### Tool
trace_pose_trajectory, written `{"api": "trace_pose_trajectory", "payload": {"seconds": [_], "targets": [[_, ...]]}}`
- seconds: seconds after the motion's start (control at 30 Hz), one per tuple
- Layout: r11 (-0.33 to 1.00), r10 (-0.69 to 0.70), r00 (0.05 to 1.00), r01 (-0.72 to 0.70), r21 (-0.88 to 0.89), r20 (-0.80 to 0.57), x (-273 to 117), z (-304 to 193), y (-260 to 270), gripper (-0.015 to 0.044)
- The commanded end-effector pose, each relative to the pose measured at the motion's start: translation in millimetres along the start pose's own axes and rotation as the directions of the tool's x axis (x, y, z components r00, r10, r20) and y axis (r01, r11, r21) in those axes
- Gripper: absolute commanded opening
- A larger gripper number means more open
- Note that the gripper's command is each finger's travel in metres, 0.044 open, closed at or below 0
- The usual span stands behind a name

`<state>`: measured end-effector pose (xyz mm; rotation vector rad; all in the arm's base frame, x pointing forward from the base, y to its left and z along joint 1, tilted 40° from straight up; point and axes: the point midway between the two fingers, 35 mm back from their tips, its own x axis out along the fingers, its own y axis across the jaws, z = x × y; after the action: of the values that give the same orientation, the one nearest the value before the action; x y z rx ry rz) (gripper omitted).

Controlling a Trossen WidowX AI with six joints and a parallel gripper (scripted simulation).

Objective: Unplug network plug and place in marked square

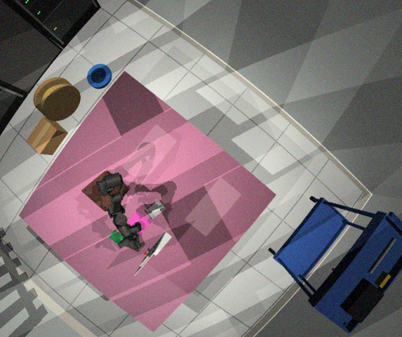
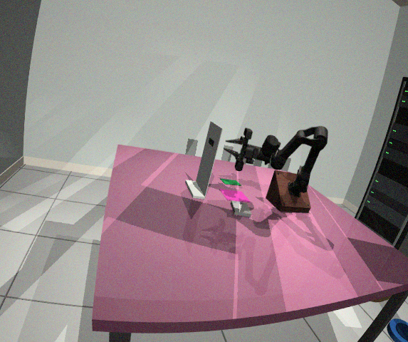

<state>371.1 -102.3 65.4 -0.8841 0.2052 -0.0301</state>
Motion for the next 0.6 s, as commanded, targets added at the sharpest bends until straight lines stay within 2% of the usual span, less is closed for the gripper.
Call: {"api": "trace_pose_trajectory", "payload": {"seconds": [0.0,0.57], "targets": [[1.000,-0.001,1.000,0.001,0.004,-0.003,8.1,1.4,-0.1,0.0156],[1.000,-0.002,1.000,0.002,0.005,-0.001,33.9,9.5,-0.3,0.0156]]}}
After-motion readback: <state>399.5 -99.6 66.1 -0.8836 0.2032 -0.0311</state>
